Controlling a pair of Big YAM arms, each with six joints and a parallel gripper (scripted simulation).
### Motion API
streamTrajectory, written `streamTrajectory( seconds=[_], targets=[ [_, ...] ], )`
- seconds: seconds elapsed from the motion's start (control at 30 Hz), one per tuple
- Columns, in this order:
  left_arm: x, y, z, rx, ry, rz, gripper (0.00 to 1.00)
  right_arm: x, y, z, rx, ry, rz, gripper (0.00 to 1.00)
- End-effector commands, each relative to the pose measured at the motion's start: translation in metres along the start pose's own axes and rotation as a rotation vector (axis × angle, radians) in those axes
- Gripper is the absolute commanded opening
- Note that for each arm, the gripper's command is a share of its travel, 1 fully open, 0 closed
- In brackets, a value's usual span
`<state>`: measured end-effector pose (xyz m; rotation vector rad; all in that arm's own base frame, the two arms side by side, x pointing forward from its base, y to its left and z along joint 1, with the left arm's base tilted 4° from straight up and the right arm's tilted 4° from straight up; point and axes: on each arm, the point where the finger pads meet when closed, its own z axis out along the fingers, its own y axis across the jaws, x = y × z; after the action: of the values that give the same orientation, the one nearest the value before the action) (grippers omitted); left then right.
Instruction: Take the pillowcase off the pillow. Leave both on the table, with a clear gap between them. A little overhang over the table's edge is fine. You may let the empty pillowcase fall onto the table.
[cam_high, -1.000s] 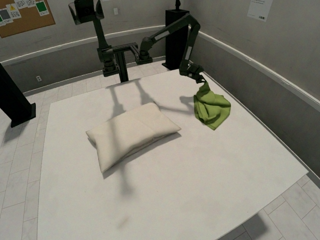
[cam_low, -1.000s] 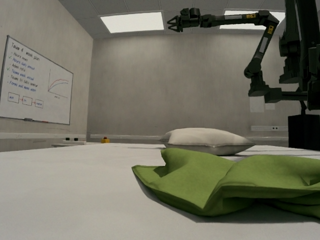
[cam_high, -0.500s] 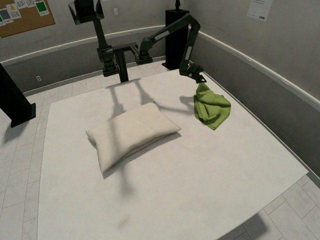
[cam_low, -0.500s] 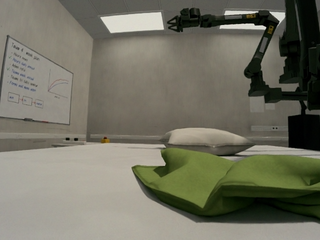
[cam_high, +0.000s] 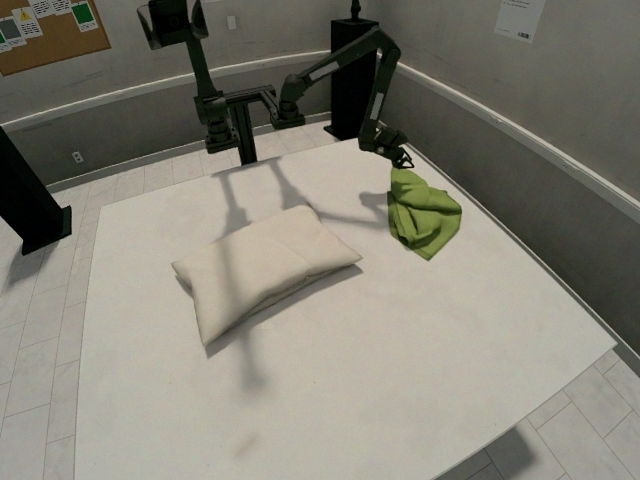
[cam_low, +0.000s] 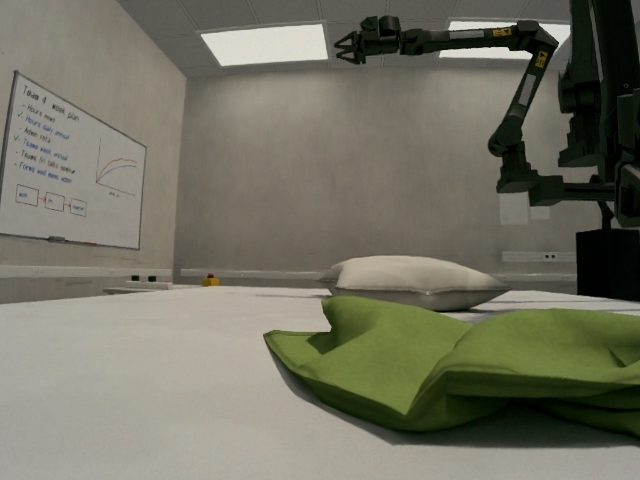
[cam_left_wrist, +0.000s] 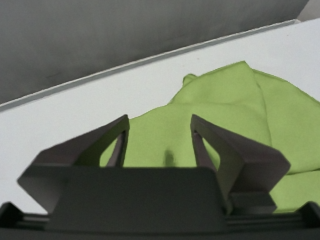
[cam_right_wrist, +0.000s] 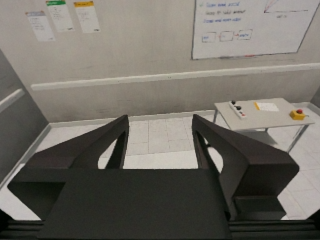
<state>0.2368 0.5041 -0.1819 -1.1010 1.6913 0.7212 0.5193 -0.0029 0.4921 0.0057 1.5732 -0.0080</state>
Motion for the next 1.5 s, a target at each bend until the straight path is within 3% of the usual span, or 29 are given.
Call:
streamTrajectory(
  seconds=[0.0,0.37,0.4,0.47,1.2,1.47],
  targets=[
    [0.011,-0.005,-0.003,0.007,0.021,-0.007,0.60,-0.031,-0.003,-0.008,0.008,-0.051,-0.014,0.60],
    [0.011,-0.005,-0.003,0.007,0.021,-0.007,0.60,-0.031,-0.003,-0.008,0.008,-0.051,-0.014,0.60],
    [-0.009,-0.005,-0.002,0.007,-0.002,-0.007,0.60,-0.031,-0.003,-0.008,0.008,-0.051,-0.014,0.60],
    [-0.014,-0.004,-0.002,0.006,-0.009,-0.007,0.60,-0.031,-0.003,-0.008,0.008,-0.051,-0.014,0.60],
    [-0.026,0.006,-0.015,-0.010,0.012,-0.007,0.60,-0.031,-0.003,-0.008,0.008,-0.051,-0.014,0.60],
    [-0.047,0.005,-0.018,-0.008,-0.008,-0.001,0.60,-0.031,-0.003,-0.008,0.008,-0.051,-0.014,0.60]
  ],
)
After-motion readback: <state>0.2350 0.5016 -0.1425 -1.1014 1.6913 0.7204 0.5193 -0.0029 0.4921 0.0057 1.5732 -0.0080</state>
